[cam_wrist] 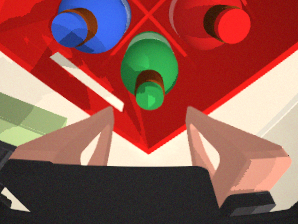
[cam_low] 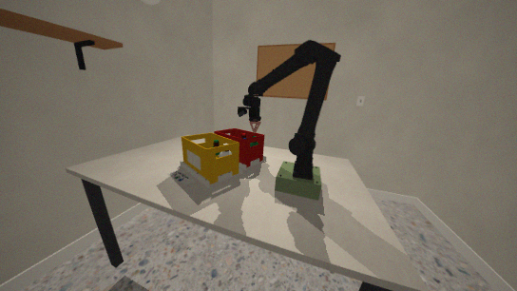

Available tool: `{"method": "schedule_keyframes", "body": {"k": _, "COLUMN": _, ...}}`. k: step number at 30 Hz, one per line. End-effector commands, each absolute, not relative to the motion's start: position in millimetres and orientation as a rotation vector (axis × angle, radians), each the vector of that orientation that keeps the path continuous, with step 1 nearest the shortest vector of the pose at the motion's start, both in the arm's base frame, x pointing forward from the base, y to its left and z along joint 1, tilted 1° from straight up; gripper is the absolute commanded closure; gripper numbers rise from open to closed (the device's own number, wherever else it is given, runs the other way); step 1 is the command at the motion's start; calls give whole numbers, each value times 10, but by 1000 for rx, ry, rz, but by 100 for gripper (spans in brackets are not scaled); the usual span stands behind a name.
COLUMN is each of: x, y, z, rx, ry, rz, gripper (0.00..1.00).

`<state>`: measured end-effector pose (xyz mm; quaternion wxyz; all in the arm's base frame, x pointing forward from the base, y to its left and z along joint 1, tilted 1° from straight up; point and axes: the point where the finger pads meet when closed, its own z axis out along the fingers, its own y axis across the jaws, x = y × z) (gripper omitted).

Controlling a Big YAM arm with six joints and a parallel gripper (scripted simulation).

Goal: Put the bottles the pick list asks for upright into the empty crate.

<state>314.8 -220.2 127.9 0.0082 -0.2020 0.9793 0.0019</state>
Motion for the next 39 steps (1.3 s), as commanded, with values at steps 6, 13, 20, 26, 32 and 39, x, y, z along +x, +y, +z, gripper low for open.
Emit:
{"method": "schedule_keyframes", "body": {"k": 6, "x": 3146, "y": -2206, "z": 1161, "rx": -637, "ry": 3055, "rz": 2, "gripper": 39}}
{"method": "schedule_keyframes", "body": {"k": 13, "x": 3146, "y": -2199, "z": 1039, "rx": -638, "ry": 3063, "rz": 16, "gripper": 39}}
{"method": "schedule_keyframes", "body": {"k": 20, "x": 3149, "y": -2193, "z": 945, "rx": -639, "ry": 3063, "rz": 16, "gripper": 39}}
{"method": "schedule_keyframes", "body": {"k": 26, "x": 3157, "y": -2193, "z": 959, "rx": -636, "ry": 3051, "rz": -5, "gripper": 39}}
{"method": "schedule_keyframes", "body": {"k": 32, "x": 3155, "y": -2185, "z": 826, "rx": -638, "ry": 3060, "rz": 12, "gripper": 39}}
{"method": "schedule_keyframes", "body": {"k": 39, "x": 3156, "y": -2177, "z": 718, "rx": -639, "ry": 3063, "rz": 16, "gripper": 39}}
